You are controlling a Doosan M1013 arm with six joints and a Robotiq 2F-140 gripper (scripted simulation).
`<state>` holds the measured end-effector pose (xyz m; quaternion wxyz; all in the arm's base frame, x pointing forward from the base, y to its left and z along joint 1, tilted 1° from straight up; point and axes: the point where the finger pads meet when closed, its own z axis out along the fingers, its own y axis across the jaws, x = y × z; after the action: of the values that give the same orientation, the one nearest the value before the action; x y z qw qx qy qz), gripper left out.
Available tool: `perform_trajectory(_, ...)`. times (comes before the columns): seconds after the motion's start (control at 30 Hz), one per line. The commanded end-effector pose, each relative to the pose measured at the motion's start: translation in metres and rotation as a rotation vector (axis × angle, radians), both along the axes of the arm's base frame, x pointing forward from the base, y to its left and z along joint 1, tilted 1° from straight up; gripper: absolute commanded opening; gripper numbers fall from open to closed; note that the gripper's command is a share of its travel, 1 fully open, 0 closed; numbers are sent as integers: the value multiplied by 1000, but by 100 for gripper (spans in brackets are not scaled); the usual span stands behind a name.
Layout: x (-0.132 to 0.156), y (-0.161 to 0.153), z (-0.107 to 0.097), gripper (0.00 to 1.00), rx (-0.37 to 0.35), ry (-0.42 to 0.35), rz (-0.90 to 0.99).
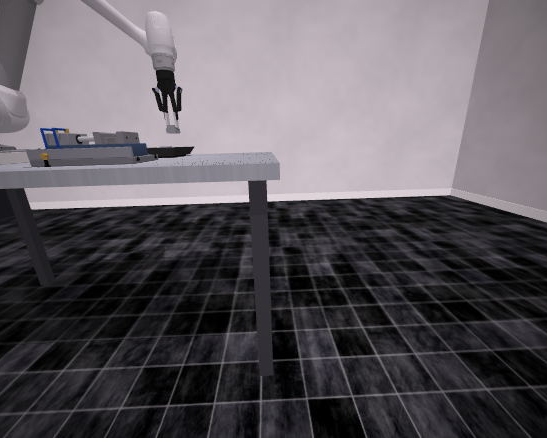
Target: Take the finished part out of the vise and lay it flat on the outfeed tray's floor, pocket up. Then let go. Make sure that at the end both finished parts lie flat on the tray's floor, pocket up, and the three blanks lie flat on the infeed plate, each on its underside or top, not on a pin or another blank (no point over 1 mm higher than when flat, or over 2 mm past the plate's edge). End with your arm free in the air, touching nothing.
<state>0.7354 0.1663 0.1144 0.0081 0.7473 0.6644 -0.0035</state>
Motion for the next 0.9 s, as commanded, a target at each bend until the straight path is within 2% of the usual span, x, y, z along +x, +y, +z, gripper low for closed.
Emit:
perform_trajectory(0.0,0,0,-4,0,0,0,0)
perform_trajectory(0.87,1,-1,-48,0,0,0,0)
